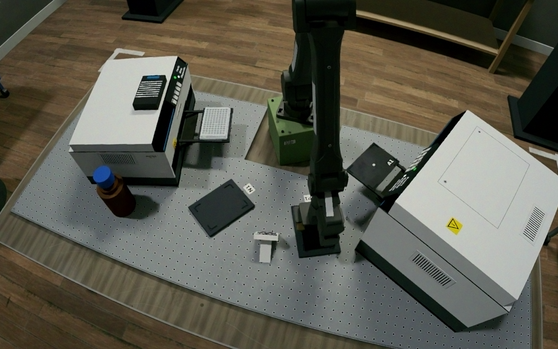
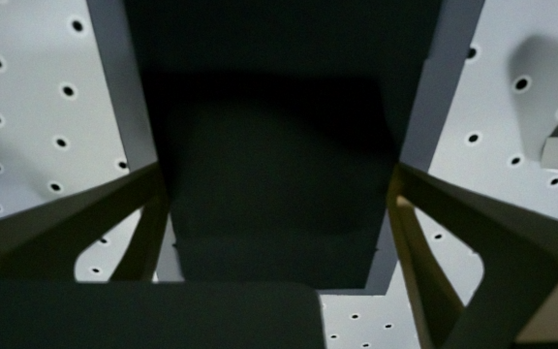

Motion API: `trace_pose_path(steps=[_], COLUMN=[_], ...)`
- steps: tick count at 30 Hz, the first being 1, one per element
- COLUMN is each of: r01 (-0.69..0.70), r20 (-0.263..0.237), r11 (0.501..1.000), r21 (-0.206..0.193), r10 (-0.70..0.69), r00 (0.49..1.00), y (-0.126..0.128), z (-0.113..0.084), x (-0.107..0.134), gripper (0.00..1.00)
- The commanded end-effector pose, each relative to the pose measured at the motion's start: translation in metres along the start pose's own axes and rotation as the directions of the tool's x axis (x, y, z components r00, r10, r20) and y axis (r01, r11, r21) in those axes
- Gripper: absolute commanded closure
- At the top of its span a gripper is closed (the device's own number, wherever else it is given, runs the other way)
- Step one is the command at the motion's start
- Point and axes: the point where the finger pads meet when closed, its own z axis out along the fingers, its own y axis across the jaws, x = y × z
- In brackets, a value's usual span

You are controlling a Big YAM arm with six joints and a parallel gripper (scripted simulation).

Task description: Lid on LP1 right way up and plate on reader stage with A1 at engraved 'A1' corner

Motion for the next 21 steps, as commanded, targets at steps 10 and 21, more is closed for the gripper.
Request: trace_pose_path(steps=[10, 21], r01=[0.003, 0.001], r20=[0.054, 0.061], r11=[1.000, 1.000], r21=[-0.001, -0.002], r10=[-0.003, 0.000], r00=[0.999, 0.998], y=[0.001, 0.001], z=[-0.021, -0.022], x=[-0.020, -0.024], gripper=[0.15, 0.15])
